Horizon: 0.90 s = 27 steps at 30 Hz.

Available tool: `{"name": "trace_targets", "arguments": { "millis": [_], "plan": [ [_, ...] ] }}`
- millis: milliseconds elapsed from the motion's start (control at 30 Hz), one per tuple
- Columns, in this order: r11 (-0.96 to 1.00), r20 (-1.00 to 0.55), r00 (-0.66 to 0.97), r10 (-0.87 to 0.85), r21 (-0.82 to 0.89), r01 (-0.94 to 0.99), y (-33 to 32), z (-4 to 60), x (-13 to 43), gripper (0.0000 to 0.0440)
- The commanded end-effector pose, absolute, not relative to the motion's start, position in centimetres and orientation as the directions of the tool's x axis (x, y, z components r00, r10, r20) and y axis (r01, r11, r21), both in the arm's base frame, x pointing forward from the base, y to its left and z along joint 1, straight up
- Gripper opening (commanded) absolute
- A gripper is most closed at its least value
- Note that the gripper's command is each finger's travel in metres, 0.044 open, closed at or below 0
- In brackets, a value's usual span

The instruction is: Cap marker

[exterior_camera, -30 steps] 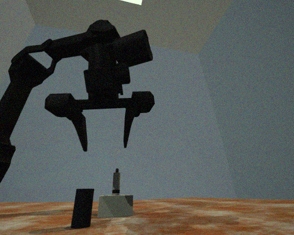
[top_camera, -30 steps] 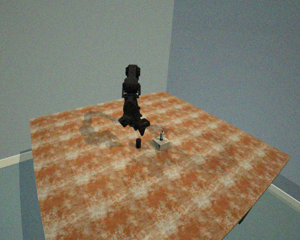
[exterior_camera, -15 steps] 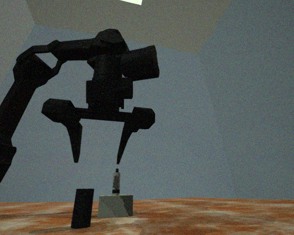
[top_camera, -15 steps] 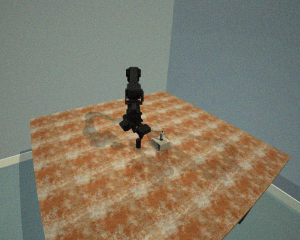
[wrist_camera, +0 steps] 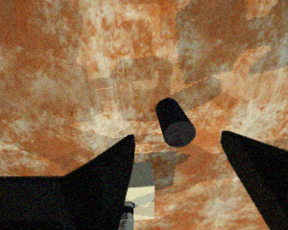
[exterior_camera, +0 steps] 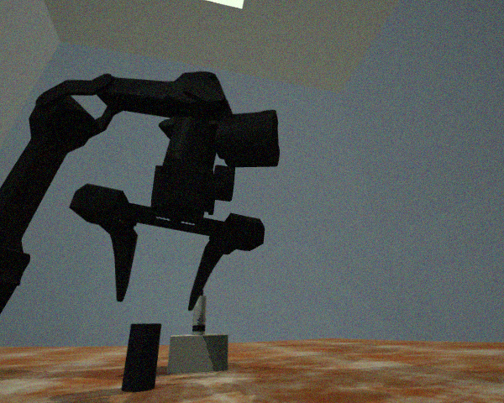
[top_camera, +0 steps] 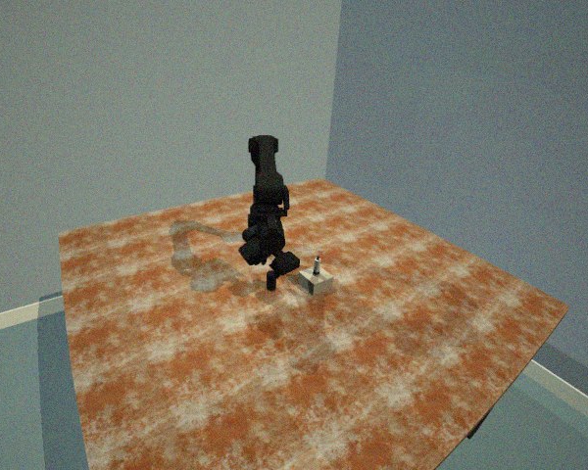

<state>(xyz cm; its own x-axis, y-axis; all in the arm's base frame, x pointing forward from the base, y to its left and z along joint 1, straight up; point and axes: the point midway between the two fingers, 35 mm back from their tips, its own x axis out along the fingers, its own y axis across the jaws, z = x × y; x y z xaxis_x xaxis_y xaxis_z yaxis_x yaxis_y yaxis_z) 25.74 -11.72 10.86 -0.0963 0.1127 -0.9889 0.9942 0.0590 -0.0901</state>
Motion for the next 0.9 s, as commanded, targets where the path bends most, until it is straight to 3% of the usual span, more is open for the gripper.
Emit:
{"name": "trace_targets", "arguments": {
  "millis": [0,667,767,867],
  "plan": [
    [0.081,-0.986,-0.122,0.111,-0.113,0.99,-11.4,10.1,25.4,0.0305],
    [0.198,-0.977,-0.187,0.099,-0.165,0.966,-10.5,6.1,24.5,0.0258],
    [0.211,-0.978,-0.186,0.09,-0.163,0.964,-10.5,6.0,24.4,0.0233],
    [0.22,-0.981,-0.177,0.076,-0.157,0.963,-10.5,6.2,24.5,0.0162]
  ]
}}
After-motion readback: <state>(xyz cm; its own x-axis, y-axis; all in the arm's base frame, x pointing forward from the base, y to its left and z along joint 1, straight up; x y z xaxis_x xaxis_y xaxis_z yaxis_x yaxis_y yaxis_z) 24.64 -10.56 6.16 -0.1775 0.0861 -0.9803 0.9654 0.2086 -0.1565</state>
